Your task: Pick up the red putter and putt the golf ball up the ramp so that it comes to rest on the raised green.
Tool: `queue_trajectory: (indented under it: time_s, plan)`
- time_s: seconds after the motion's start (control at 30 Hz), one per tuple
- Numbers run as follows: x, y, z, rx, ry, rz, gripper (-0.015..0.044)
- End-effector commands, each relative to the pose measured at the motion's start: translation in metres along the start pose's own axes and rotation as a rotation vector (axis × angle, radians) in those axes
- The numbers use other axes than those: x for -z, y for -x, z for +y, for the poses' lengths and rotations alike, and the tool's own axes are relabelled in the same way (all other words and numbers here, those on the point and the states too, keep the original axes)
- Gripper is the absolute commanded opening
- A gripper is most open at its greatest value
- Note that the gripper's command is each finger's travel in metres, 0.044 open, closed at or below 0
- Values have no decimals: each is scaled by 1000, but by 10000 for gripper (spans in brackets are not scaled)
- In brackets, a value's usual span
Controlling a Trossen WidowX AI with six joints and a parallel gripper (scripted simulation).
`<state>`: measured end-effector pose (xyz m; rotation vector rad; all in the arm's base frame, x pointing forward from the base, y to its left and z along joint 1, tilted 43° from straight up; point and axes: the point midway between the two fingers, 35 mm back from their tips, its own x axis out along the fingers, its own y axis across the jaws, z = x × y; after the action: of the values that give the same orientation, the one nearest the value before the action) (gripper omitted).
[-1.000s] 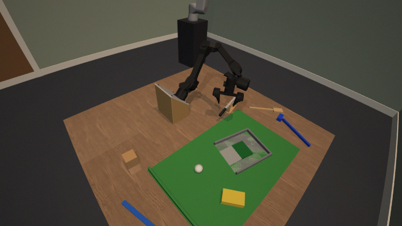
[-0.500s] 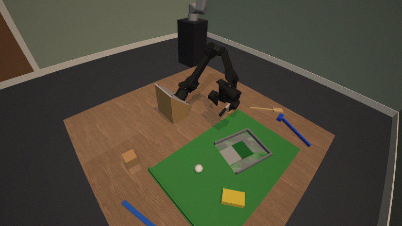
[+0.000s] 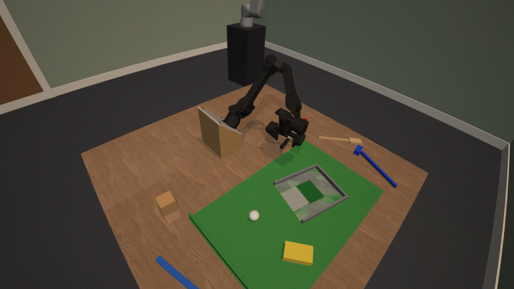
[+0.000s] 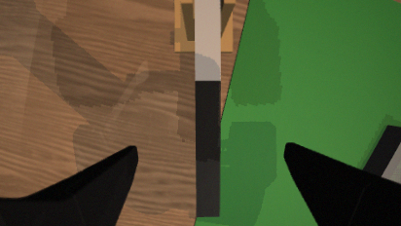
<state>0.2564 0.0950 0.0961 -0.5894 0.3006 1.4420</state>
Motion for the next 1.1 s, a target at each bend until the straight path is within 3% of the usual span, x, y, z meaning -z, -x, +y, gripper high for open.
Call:
queue_trajectory:
  time_s: [0.0, 0.73, 1.07]
  plan:
    - [3, -11, 2, -2, -11, -5, 440]
    - [9, -34, 3, -2, -11, -6, 440]
    - [7, -31, 1, -2, -2, -8, 177]
